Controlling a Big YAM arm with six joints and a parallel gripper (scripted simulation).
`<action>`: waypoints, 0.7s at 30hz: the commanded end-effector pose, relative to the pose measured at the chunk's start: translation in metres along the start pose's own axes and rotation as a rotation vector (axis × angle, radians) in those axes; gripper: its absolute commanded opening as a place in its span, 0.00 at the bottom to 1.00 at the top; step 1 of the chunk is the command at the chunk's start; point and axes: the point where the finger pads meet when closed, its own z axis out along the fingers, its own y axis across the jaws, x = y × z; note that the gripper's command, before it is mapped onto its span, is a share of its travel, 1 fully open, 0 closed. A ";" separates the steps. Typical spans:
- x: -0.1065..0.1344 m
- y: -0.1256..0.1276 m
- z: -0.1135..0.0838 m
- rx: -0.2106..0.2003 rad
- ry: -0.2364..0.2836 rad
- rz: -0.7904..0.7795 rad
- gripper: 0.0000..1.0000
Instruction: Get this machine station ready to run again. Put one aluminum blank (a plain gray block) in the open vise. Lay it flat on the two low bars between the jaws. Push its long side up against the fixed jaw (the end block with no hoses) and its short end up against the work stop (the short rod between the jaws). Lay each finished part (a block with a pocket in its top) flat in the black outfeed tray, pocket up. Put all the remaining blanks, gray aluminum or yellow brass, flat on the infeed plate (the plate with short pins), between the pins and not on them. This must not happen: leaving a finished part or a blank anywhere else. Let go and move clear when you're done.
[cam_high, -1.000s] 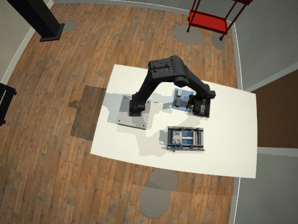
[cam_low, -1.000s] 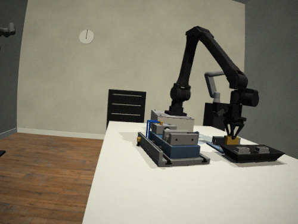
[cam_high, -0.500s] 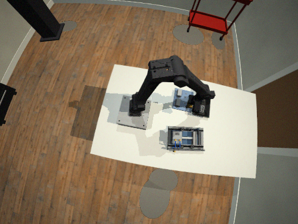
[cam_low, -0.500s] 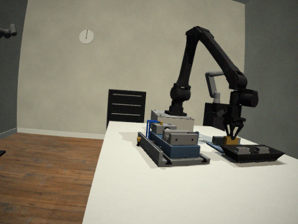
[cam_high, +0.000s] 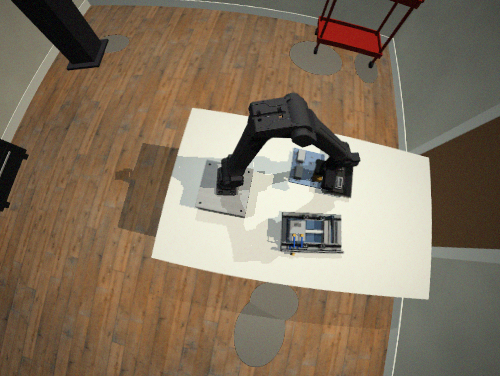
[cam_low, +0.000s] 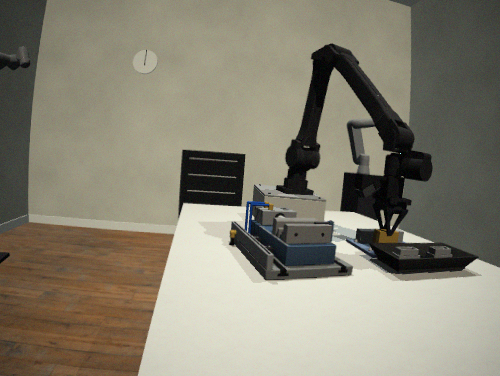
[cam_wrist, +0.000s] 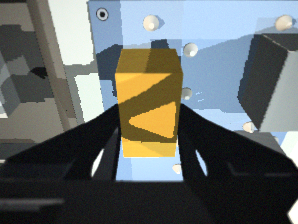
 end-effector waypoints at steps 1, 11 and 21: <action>0.013 0.022 -0.023 -0.076 0.027 0.004 0.00; 0.009 0.012 -0.016 -0.061 0.021 0.004 0.00; 0.012 0.021 -0.021 -0.080 0.028 0.004 0.00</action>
